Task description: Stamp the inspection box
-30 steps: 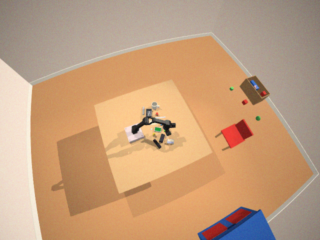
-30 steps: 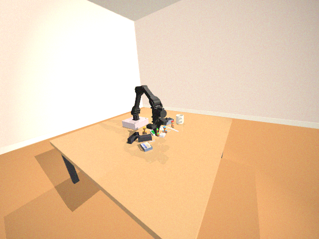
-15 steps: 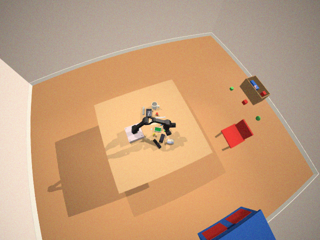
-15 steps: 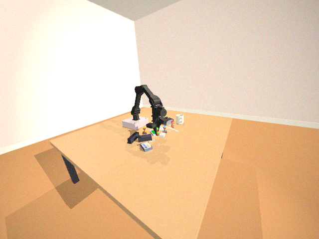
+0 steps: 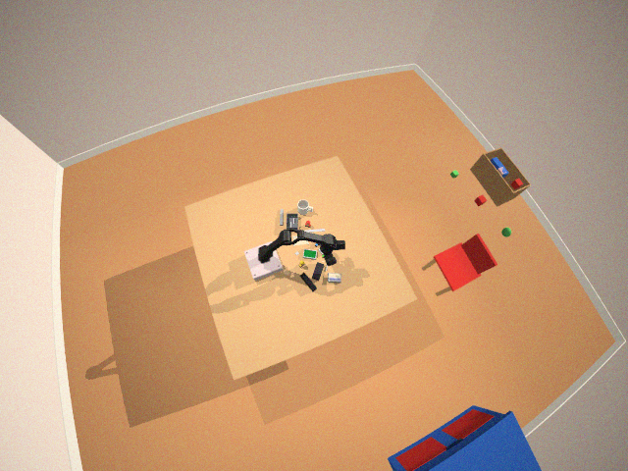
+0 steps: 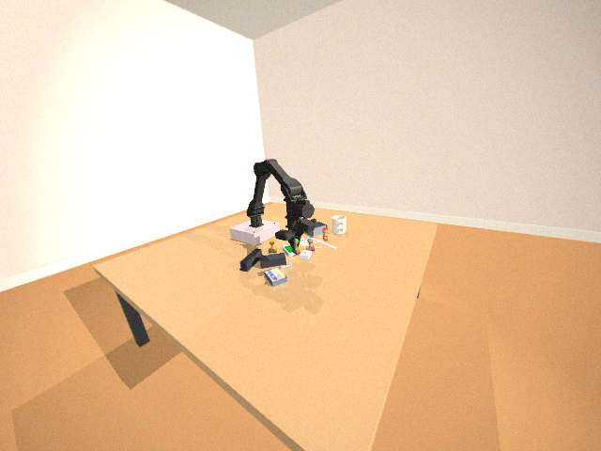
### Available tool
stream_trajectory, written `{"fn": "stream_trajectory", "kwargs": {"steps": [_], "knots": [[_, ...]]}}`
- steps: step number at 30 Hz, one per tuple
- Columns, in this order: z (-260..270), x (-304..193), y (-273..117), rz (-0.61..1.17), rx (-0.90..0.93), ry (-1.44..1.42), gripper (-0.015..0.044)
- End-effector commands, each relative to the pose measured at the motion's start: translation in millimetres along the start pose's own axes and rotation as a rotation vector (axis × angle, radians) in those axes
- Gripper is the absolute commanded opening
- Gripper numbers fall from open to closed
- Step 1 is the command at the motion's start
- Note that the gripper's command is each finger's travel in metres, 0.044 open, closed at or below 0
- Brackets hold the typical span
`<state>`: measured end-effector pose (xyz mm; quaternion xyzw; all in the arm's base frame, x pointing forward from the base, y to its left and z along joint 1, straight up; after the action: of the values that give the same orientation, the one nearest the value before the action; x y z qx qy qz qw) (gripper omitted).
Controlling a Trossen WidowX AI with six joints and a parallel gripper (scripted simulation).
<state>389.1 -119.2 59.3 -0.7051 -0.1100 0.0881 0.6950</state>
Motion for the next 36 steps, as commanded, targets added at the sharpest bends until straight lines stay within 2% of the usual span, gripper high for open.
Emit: {"fn": "stream_trajectory", "kwargs": {"steps": [1, 36], "knots": [[-1, 0, -4, 0.000, -0.005, 0.004, 0.0000], [0, 0, -21, 0.002, -0.007, 0.004, 0.0000]]}}
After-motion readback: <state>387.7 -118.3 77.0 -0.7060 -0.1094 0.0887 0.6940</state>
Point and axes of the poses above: the point midway between the two fingers, 35 mm back from their tips, its own y axis out along the fingers, its own z axis across the jaws, x = y × z, the point moved 1 cm from there along -y, back along the fingers, and after that the axes turned 13 degrees about -y, right-handed, at the moved point
